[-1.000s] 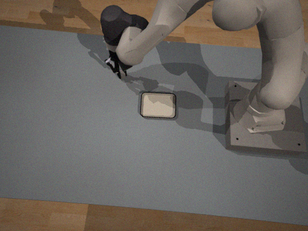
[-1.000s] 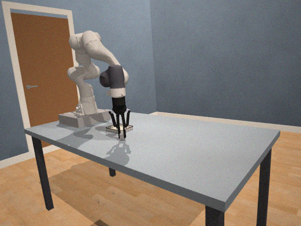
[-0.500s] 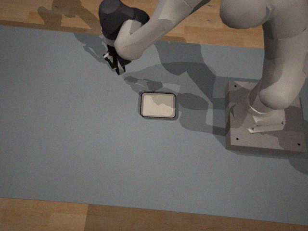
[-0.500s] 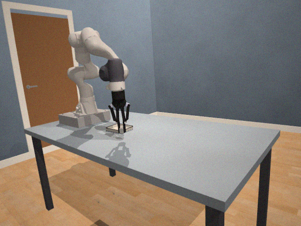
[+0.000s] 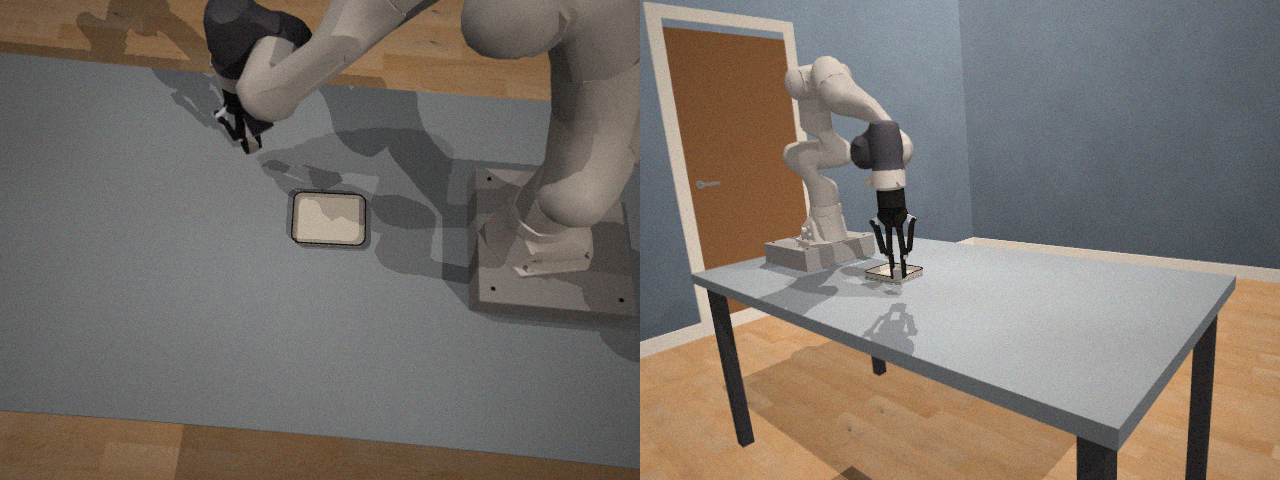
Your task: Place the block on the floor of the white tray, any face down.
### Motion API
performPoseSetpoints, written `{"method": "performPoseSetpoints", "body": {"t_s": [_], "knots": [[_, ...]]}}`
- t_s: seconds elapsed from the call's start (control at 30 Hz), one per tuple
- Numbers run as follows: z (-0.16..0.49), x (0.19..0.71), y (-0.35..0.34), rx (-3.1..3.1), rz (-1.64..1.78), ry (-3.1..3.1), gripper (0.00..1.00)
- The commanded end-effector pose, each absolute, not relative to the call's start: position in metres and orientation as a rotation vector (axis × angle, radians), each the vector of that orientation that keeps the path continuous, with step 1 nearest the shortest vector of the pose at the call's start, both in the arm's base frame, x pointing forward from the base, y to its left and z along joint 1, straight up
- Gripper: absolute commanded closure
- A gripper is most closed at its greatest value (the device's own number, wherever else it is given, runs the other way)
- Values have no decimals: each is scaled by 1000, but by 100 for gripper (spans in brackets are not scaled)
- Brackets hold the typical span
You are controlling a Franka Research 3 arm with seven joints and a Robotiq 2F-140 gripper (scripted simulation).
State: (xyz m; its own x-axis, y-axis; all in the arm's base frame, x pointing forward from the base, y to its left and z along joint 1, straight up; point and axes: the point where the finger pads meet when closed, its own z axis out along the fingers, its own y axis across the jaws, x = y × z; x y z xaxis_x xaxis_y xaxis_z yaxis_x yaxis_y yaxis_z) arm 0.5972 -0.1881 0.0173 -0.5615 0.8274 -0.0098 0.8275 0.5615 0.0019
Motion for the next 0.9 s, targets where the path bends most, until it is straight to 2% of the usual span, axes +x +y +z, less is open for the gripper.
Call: {"method": "performPoseSetpoints", "body": {"t_s": [0.0,0.43,0.63,0.7,0.87], "knots": [[18,595,-188,1467,-4,2774,90],[18,587,-182,1467,-4,2774,90],[16,517,-129,1469,-9,2773,90],[16,517,-129,1469,-9,2773,90],[17,438,-63,1466,-3,2774,90]]}}
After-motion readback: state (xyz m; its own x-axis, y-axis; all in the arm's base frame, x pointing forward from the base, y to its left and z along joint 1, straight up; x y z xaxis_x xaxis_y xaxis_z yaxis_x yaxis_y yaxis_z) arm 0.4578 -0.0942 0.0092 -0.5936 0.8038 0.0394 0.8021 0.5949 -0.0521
